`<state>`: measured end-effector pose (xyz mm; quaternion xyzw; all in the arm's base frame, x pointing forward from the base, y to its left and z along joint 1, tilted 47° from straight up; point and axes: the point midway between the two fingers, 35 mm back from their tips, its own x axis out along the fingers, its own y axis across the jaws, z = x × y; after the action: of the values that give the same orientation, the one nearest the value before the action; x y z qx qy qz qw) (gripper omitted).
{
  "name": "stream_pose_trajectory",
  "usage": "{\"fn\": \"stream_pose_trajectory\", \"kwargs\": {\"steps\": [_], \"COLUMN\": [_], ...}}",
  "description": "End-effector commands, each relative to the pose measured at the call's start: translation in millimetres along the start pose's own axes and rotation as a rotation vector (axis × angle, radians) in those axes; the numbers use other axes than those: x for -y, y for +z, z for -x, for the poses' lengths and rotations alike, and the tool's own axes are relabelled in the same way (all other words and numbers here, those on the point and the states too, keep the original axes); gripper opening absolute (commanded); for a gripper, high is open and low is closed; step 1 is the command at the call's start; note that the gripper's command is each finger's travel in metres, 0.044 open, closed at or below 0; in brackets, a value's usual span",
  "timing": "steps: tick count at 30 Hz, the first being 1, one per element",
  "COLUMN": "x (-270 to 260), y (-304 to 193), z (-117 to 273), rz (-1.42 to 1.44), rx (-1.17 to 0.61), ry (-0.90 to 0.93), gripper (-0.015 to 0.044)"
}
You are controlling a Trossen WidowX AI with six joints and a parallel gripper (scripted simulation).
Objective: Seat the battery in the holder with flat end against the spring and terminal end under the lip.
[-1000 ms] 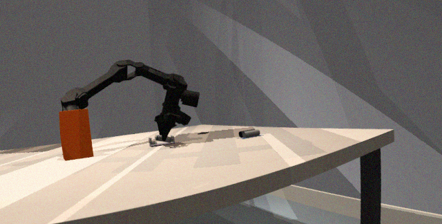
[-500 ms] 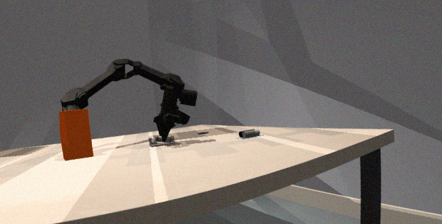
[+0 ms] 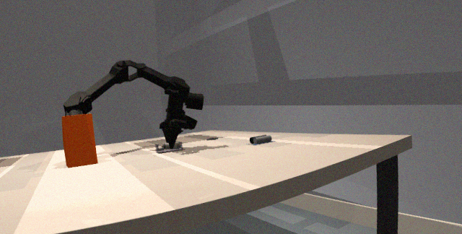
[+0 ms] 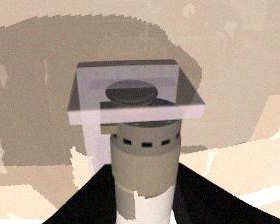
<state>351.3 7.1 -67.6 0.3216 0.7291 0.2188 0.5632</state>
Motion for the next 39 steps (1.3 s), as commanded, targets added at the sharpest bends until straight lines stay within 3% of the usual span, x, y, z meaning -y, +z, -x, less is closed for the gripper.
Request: {"fn": "stream_pose_trajectory", "kwargs": {"steps": [1,39], "x": [-0.5,-3.9], "y": [2.6,-5.5], "z": [0.1,-4.0], "rz": [0.004,-0.002], "rx": [0.029,0.146], "ry": [0.000,-0.008], "gripper": [0.0075,0.0075]}}
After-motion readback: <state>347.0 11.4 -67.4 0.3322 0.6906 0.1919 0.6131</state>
